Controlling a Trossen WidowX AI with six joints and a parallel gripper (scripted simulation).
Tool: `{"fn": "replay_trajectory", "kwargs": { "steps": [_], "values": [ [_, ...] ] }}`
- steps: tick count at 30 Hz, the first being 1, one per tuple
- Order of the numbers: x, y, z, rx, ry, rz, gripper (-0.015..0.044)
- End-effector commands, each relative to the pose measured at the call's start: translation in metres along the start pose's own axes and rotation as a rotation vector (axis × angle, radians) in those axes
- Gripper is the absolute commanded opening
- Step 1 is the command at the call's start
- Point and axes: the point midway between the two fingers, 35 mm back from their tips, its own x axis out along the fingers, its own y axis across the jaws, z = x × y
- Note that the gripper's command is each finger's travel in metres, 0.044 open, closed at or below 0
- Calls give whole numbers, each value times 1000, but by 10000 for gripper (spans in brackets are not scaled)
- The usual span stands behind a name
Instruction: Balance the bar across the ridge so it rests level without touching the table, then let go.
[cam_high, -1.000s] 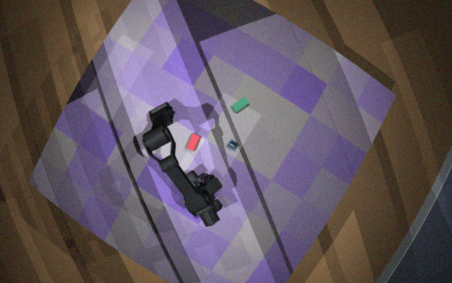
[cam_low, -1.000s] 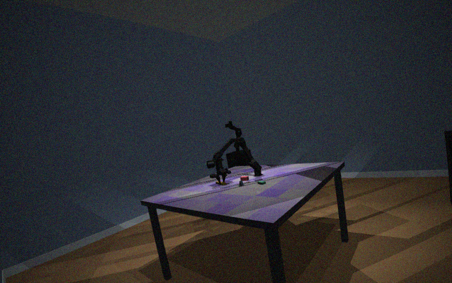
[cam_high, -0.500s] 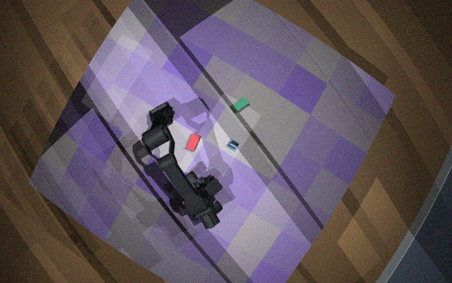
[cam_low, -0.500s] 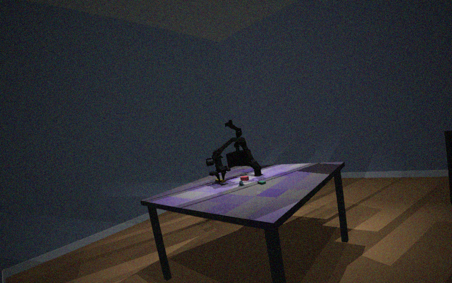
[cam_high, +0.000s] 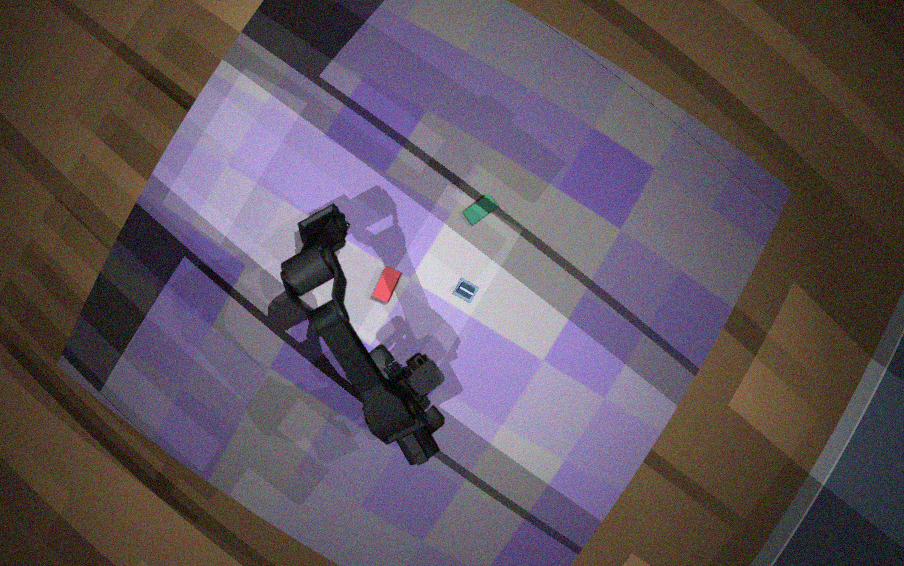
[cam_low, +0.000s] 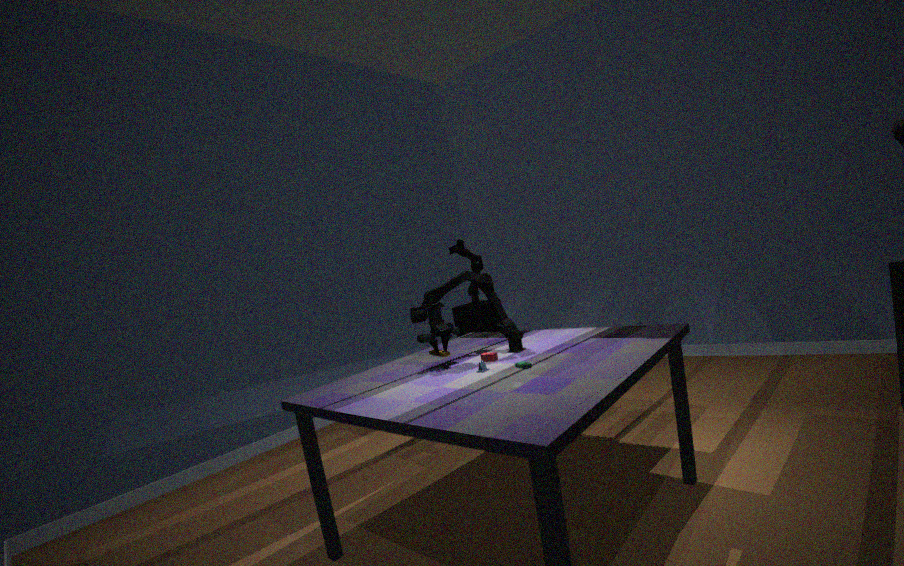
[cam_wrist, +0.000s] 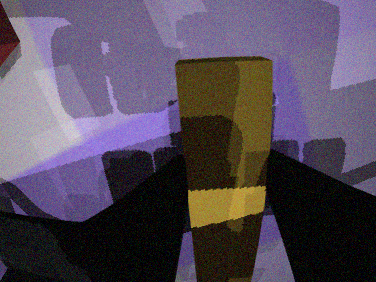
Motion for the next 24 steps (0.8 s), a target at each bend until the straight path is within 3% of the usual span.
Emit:
{"fn": "replay_trajectory", "kwargs": {
  "steps": [1,9,24],
  "values": [
    [-12,-1,0,-3,-1,-7,0],
    [-25,1,3,-7,-2,-7,0],
    [-26,0,63,-89,-8,-7,0]
  ]
}}
